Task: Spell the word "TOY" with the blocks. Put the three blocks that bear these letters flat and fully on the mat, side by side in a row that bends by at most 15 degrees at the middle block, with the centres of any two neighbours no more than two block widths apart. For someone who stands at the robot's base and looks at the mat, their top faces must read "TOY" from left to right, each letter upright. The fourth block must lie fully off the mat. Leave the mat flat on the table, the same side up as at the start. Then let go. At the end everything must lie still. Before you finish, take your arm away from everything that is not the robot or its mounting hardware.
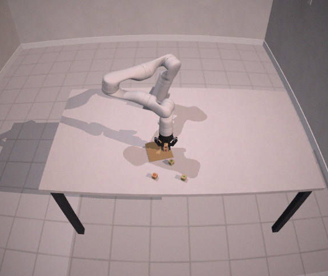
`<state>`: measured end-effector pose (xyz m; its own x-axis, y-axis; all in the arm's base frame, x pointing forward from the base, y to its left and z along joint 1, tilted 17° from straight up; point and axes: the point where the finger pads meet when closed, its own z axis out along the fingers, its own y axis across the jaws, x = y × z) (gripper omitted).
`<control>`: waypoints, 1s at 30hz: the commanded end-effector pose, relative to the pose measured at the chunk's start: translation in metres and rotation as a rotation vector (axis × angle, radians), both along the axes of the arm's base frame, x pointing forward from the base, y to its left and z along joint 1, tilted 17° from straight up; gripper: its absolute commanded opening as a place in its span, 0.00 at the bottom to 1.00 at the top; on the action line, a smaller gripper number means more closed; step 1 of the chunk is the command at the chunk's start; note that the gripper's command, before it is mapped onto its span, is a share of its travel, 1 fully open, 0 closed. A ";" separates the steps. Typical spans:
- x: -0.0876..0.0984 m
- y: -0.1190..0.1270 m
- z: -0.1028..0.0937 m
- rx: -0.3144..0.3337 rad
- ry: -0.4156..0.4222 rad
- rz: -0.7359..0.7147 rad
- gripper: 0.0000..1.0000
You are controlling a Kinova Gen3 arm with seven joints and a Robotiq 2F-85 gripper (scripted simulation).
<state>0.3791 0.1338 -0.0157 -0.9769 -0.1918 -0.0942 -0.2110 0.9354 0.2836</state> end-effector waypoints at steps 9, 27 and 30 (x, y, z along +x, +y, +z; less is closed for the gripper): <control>0.000 0.000 0.001 0.000 -0.001 0.000 0.21; 0.000 0.000 0.001 0.000 -0.001 0.000 0.41; 0.000 0.000 0.001 0.000 -0.001 0.000 0.41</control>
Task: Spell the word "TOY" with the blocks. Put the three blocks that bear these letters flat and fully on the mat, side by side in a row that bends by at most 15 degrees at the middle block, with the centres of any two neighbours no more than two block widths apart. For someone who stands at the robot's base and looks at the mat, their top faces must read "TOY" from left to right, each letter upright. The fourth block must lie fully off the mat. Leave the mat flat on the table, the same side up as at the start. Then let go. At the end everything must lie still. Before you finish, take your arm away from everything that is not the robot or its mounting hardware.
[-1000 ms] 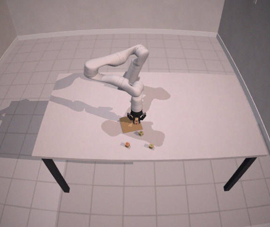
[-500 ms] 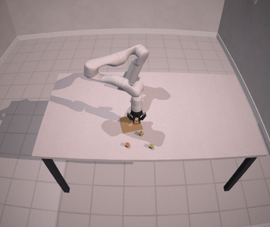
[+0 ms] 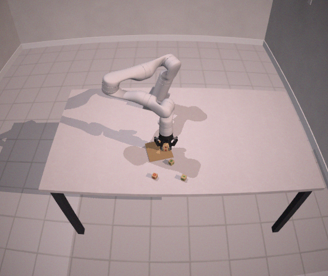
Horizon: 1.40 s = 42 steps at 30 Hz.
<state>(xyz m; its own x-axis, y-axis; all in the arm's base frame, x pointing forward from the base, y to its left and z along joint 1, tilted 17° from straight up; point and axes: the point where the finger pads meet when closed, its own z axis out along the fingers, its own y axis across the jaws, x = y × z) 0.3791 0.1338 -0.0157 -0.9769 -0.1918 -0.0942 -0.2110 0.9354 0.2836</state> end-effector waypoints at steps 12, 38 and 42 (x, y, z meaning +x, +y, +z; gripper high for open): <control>0.000 -0.003 0.008 0.000 -0.001 0.000 0.41; -0.003 -0.027 0.086 0.000 -0.001 0.000 1.00; -0.003 -0.027 0.086 0.000 -0.001 0.000 1.00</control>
